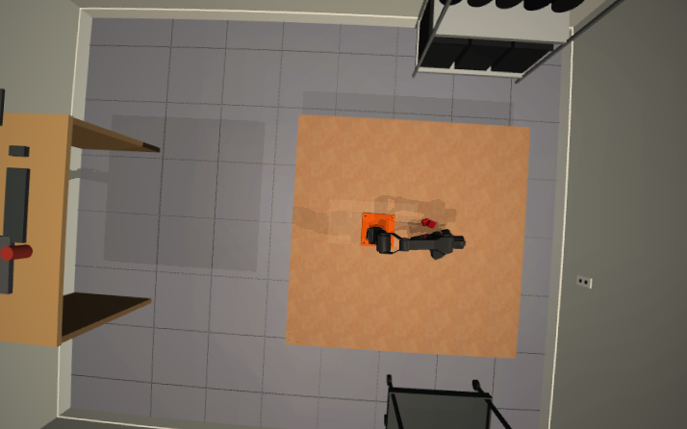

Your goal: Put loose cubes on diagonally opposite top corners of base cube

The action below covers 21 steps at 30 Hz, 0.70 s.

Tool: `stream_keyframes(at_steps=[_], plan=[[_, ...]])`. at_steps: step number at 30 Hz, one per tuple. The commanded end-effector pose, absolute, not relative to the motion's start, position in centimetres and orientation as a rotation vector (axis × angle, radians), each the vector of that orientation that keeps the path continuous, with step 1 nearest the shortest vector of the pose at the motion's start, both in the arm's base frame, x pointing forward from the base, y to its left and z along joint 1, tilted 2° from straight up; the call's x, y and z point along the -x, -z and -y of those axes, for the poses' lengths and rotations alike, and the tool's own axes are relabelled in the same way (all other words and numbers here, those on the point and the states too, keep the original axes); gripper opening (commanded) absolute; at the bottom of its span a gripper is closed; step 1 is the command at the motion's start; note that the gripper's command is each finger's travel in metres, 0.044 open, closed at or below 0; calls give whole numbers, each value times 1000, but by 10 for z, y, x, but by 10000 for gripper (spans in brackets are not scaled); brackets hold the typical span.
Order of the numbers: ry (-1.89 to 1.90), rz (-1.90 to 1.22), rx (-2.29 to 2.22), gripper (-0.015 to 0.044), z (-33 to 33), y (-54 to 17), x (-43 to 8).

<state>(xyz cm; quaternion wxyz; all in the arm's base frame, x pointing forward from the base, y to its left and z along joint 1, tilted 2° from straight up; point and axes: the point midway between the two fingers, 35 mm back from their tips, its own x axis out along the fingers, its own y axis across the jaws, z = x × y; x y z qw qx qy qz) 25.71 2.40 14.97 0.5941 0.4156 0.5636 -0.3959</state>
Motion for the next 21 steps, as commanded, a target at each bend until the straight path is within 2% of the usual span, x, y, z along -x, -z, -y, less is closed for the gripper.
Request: stream_keyframes(at_steps=[1,21], plan=[[820,-1347,-866,105,-35,-149,-261],[309,-1490,-334,105,-98,-142,-265]])
